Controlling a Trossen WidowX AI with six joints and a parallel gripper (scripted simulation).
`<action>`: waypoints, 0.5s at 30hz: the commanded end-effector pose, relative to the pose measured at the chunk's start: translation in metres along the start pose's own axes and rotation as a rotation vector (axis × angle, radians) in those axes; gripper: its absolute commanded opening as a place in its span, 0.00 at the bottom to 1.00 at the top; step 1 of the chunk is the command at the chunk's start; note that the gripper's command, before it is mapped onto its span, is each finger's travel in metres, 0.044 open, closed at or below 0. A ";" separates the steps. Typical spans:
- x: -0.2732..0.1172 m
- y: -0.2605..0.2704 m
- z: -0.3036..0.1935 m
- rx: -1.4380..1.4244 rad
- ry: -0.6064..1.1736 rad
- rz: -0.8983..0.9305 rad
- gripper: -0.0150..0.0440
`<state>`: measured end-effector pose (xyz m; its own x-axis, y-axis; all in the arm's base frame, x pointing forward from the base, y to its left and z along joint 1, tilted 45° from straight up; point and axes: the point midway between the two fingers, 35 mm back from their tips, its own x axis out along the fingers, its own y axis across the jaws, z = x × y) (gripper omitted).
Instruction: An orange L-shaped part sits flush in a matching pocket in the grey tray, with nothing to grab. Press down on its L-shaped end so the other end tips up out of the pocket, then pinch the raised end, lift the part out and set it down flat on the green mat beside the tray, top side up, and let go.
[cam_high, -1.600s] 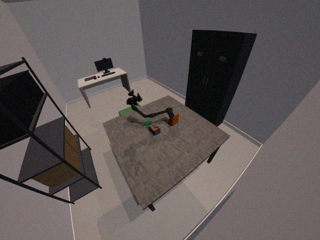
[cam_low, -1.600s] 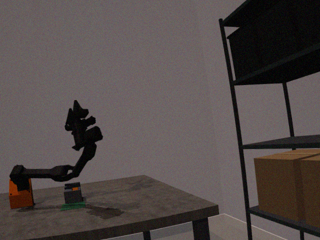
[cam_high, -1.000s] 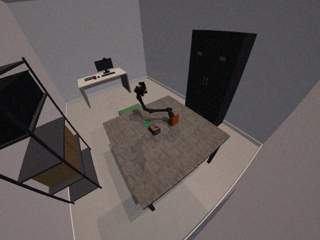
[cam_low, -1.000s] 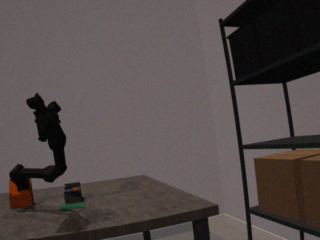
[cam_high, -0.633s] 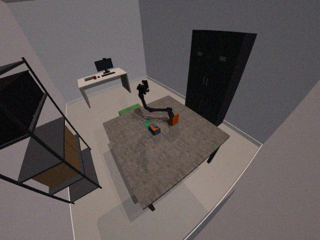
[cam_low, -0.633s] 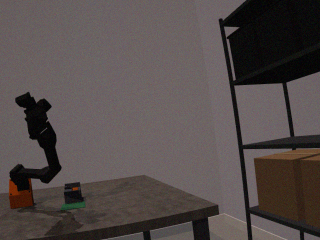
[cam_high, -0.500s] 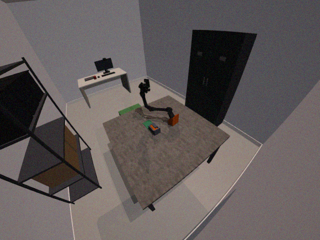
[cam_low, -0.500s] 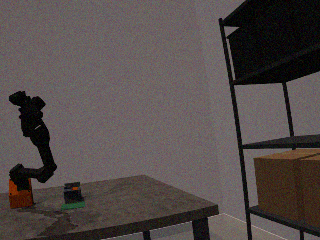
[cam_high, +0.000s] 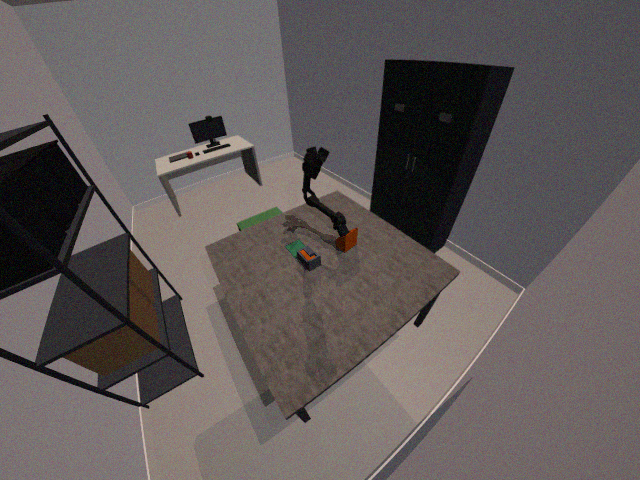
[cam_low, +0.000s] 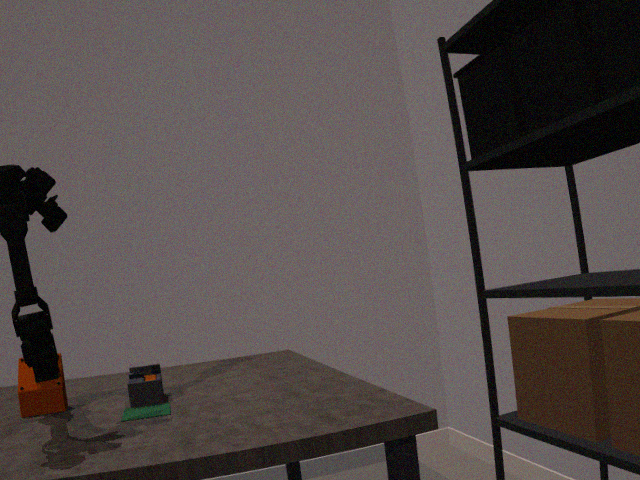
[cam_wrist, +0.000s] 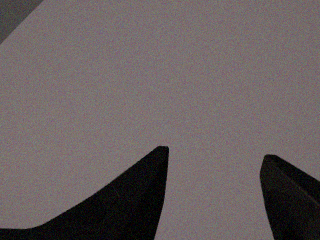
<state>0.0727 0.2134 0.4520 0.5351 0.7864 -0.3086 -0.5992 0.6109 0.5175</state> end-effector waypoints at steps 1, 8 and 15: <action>0.033 -0.018 -0.007 -0.044 0.014 -0.137 0.56; 0.101 -0.079 -0.029 -0.125 0.108 -0.448 0.56; 0.151 -0.179 -0.055 -0.180 0.273 -0.812 0.56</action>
<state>0.2076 0.2410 0.2949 0.7033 0.1941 -0.6839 -0.2467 0.9689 0.0213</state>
